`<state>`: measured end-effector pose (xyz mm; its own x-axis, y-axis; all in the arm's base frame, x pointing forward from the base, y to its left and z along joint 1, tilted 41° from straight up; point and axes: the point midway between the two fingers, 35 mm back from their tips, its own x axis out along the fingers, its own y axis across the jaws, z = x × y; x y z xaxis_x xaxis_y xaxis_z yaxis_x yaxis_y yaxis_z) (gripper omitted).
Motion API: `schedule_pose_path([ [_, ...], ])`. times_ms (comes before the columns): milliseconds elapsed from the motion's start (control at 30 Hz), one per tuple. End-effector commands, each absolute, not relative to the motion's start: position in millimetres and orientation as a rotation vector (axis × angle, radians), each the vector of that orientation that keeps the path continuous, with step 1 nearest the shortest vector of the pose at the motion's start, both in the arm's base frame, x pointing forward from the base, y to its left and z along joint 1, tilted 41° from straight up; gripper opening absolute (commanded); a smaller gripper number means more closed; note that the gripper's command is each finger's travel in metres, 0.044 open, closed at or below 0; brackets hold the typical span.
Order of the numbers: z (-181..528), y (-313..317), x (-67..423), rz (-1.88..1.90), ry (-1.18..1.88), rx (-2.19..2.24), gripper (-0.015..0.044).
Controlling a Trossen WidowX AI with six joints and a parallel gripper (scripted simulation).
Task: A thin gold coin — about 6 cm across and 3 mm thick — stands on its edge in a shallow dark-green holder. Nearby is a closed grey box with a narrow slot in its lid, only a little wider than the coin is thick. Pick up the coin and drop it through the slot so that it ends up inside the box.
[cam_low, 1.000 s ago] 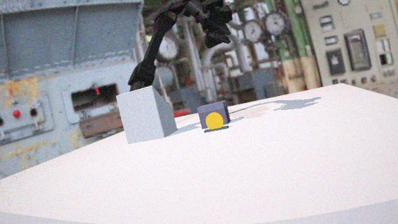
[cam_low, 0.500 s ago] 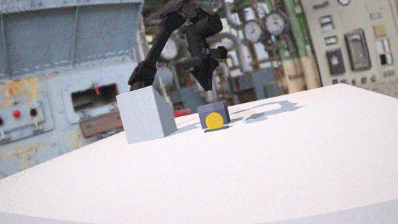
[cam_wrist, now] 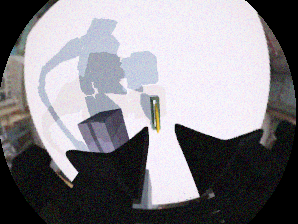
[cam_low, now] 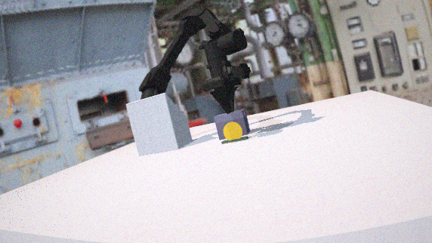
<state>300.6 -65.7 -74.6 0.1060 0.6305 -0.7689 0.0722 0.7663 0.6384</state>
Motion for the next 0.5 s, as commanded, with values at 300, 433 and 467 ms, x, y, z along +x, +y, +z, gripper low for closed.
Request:
schedule_pose_path([
  [300,-88.5,-51.6,297.1,0.459,1.44,0.634,0.0161],
  [433,-93.6,-47.6,298.0,0.459,1.44,0.634,0.0161],
  [467,-94.8,-46.5,298.2,0.459,1.44,0.634,0.0161],
])
